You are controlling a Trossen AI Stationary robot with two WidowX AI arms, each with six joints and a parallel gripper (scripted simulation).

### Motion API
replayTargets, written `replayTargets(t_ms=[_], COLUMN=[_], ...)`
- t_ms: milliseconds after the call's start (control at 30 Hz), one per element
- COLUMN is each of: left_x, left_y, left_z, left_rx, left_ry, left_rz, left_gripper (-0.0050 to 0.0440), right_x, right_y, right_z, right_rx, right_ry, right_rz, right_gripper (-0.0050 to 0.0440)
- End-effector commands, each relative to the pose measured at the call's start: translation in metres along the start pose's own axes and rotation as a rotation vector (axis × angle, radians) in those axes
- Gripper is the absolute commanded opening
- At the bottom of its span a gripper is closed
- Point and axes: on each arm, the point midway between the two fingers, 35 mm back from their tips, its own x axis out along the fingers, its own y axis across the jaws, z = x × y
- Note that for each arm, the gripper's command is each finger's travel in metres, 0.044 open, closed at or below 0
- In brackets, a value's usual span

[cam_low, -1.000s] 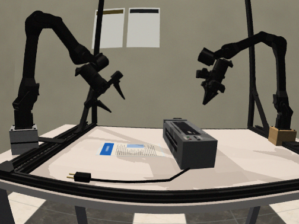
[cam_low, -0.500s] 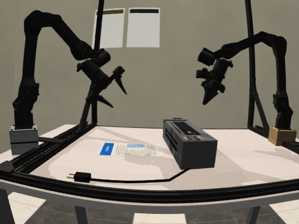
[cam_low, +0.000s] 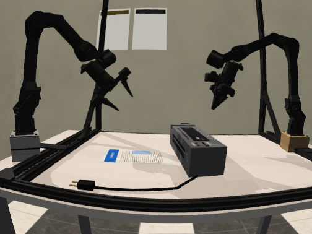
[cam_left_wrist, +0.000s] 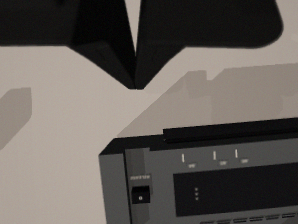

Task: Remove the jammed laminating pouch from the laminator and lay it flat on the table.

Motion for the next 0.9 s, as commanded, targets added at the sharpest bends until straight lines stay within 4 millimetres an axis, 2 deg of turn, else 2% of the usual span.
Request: replayTargets(t_ms=[0,867], left_x=[-0.0073,-0.0073], left_y=[-0.0008,-0.0008], left_z=[0.0061,0.0061], left_rx=[-0.004,-0.004], left_ry=[-0.025,-0.025], left_rz=[-0.008,-0.008], left_gripper=[-0.0050,-0.0050], right_x=[-0.0042,-0.0053], right_y=[-0.0045,-0.0079], right_z=[0.0009,0.0020], right_rx=[0.010,0.014], right_ry=[-0.011,-0.014], right_rz=[-0.013,-0.018], right_gripper=[0.0339,0.0339])
